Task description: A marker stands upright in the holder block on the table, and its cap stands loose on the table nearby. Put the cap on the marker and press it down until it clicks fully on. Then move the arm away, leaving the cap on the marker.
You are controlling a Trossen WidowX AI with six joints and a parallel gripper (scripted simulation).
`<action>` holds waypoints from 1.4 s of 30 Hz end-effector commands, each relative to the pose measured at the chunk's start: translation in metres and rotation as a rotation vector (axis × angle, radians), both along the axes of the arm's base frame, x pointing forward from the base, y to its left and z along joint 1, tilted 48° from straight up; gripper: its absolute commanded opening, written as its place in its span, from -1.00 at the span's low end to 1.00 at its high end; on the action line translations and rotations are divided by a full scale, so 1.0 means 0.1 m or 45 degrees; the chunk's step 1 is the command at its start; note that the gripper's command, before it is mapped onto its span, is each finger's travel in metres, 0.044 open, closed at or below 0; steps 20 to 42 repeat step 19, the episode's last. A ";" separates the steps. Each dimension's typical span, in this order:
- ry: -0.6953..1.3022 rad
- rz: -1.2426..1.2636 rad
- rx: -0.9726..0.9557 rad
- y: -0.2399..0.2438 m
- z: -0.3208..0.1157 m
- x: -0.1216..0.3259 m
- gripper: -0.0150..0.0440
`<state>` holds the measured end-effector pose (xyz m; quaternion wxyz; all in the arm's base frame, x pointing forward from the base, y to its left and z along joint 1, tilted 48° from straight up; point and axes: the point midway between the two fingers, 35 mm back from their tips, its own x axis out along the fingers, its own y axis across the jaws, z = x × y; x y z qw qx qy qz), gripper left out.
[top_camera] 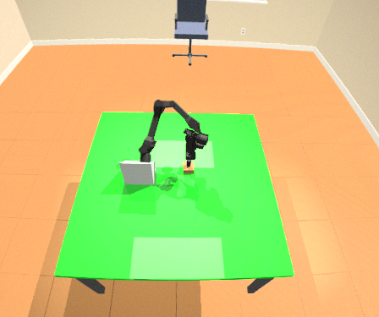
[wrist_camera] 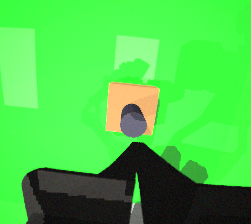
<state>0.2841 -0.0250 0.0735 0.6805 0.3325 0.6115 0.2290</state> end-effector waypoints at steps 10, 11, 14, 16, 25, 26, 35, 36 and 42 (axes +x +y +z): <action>-0.009 0.000 -0.006 -0.29 0.28 -0.07 -0.22; -0.009 0.000 -0.006 -0.29 0.28 -0.07 -0.14; -0.009 0.000 -0.006 -0.29 0.28 -0.07 0.13; -0.009 0.000 -0.006 -0.29 0.28 -0.07 0.31; -0.009 0.000 -0.006 -0.29 0.28 -0.07 0.58; -0.009 0.000 -0.006 -0.29 0.28 -0.07 0.58; -0.009 0.000 -0.006 -0.29 0.28 -0.07 0.58; -0.009 0.000 -0.006 -0.29 0.28 -0.07 0.58; -0.009 0.000 -0.006 -0.29 0.28 -0.07 0.58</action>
